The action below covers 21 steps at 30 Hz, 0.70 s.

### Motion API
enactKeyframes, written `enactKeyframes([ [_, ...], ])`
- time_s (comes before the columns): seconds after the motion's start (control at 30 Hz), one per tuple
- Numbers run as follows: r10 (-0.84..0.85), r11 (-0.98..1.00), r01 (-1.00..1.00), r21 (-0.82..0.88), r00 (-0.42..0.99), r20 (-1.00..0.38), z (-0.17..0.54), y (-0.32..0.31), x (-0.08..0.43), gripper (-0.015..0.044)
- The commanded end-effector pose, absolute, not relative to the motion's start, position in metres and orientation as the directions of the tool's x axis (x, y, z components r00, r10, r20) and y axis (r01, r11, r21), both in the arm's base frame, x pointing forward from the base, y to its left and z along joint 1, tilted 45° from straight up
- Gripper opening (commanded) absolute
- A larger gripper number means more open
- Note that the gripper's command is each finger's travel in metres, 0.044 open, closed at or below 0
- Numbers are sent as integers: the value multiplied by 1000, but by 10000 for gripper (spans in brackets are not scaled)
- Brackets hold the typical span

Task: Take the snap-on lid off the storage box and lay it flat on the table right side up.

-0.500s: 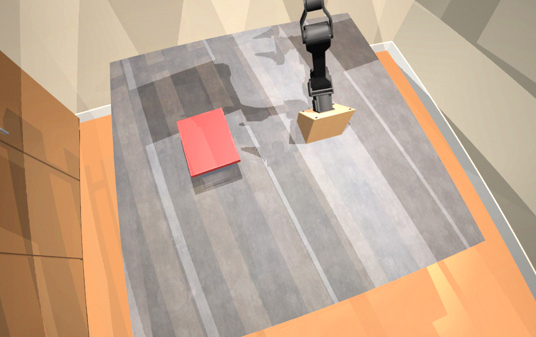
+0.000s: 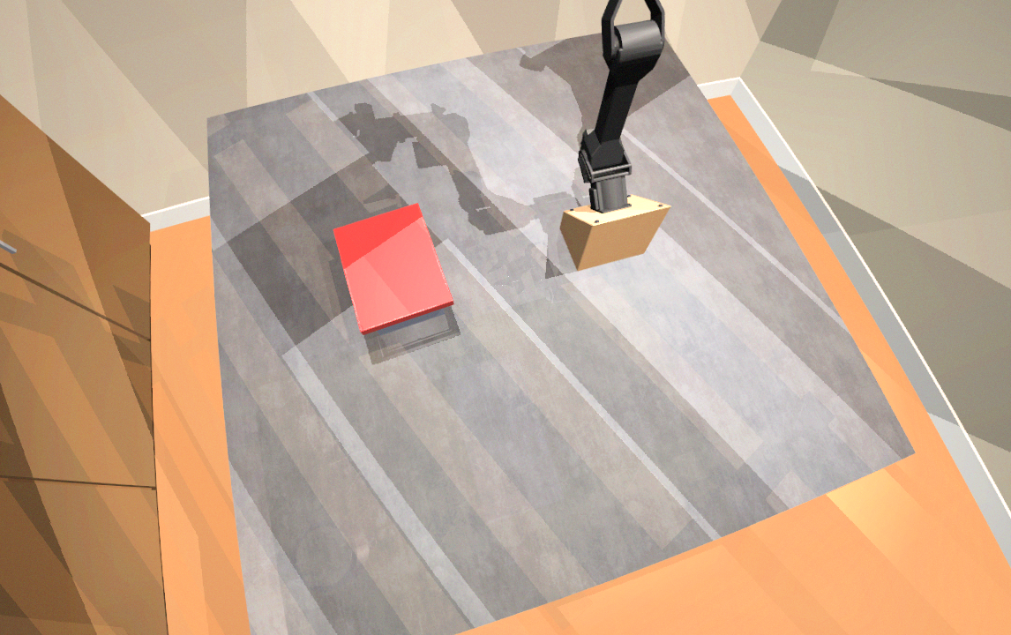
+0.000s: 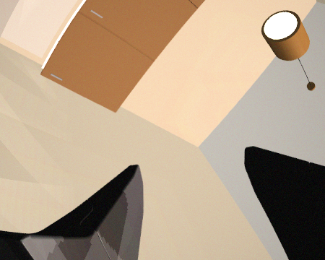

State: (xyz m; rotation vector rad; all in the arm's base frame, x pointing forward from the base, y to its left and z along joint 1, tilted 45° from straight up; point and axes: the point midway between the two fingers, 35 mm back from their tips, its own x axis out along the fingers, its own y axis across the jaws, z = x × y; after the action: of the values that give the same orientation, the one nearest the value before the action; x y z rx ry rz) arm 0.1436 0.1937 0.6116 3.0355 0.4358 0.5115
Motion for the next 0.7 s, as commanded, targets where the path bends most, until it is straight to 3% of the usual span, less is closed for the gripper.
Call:
enactKeyframes([
  [0.0,362,-891,440,-109,835,415,630,178,120,235],
  [0.13,418,-691,645,-325,724,549,653,146,95,235],
  [0.23,432,-597,703,-386,688,584,657,134,88,235],
  [0.37,411,-295,808,-510,589,696,671,91,78,235],
  [0.47,359,-45,833,-552,529,769,677,56,79,235],
  [0.67,260,256,802,-539,480,838,676,8,92,235],
])
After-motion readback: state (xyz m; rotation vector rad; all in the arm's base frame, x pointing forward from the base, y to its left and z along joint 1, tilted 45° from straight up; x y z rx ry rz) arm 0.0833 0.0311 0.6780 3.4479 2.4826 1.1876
